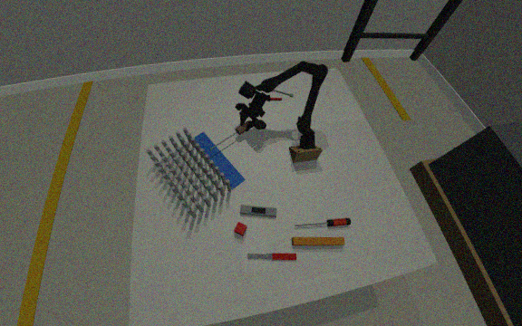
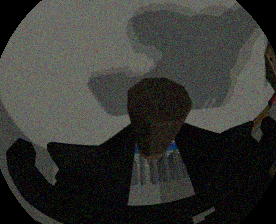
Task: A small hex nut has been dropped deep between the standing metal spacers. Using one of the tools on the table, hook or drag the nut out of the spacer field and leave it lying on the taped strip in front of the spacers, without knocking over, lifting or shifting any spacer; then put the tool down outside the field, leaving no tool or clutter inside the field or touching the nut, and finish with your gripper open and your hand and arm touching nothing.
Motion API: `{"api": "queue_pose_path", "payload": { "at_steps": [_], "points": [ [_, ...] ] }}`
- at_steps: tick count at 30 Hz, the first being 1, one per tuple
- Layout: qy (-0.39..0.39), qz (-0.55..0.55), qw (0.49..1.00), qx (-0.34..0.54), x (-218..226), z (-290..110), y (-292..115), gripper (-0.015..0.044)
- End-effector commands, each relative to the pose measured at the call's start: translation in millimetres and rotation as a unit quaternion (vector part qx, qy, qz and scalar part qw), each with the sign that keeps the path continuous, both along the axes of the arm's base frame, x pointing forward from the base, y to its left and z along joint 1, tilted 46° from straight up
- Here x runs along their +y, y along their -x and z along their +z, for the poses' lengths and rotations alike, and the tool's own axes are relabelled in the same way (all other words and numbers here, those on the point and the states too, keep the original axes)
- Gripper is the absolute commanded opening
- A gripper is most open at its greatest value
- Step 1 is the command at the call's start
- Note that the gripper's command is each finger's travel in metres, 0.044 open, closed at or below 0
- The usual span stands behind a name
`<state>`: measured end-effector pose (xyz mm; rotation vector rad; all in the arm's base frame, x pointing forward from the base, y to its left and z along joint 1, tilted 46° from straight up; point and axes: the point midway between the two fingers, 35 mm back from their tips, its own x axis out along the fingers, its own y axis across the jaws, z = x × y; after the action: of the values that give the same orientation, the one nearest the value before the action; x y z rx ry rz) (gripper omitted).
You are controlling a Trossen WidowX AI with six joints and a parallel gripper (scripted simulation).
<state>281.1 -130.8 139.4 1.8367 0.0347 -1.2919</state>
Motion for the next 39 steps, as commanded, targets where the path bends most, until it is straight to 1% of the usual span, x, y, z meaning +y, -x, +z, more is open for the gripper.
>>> {"api": "queue_pose_path", "payload": {
  "at_steps": [1, 6, 17, 29, 30, 31, 39],
  "points": [
    [-0.002, 0.004, 1.0, 0.001, -0.6, 4.7, 11.9, 0.0],
    [-0.004, 0.003, 1.0, 0.002, 7.9, 12.5, 8.1, 0.0],
    [-0.009, 0.001, 1.0, 0.005, 47.4, 50.2, -3.4, 0.0],
    [-0.005, 0.002, 1.0, 0.001, 90.3, 91.2, -2.8, 0.0],
    [-0.006, -0.001, 1.0, 0.003, 80.0, 82.3, -2.6, 0.0],
    [-0.005, -0.007, 1.0, -0.002, 78.4, 84.9, -1.1, 0.0],
    [0.004, -0.1, 0.991, -0.09, 54.3, 123.6, 27.8, 0.0]
  ]
}}
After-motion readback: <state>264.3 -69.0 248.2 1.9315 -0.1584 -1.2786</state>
